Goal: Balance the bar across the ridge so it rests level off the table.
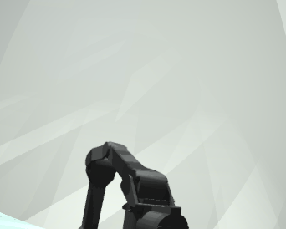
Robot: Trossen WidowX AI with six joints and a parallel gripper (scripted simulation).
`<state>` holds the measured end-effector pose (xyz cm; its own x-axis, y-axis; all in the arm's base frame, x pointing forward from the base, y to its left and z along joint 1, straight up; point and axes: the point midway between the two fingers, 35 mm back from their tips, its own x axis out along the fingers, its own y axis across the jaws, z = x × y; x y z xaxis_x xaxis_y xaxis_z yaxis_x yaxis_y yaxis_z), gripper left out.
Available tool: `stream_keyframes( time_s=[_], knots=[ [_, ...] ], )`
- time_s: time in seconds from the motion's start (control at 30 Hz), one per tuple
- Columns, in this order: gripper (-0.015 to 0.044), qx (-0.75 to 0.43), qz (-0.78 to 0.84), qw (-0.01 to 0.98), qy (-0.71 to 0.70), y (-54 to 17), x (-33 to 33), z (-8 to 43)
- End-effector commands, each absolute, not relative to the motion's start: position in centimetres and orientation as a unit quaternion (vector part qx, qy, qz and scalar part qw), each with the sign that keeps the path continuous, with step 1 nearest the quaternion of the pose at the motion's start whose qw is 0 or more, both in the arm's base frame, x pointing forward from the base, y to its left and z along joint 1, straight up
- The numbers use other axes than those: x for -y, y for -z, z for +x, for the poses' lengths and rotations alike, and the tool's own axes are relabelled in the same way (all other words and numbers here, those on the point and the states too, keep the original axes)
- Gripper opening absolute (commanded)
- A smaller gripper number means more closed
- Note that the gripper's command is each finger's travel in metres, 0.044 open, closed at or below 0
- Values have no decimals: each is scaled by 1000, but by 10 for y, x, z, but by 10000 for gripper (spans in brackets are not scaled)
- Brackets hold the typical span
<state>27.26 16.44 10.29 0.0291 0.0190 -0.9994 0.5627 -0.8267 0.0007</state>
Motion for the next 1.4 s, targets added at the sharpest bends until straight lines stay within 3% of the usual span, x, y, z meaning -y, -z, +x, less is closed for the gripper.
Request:
stream_keyframes(
  time_s=[0.0,0.13,1.37],
  knots=[
    [79,-212,687,205,664,-103,-164,273],
    [167,-212,687,205,664,-103,-164,273],
    [172,-212,687,205,664,-103,-164,273]
  ],
)
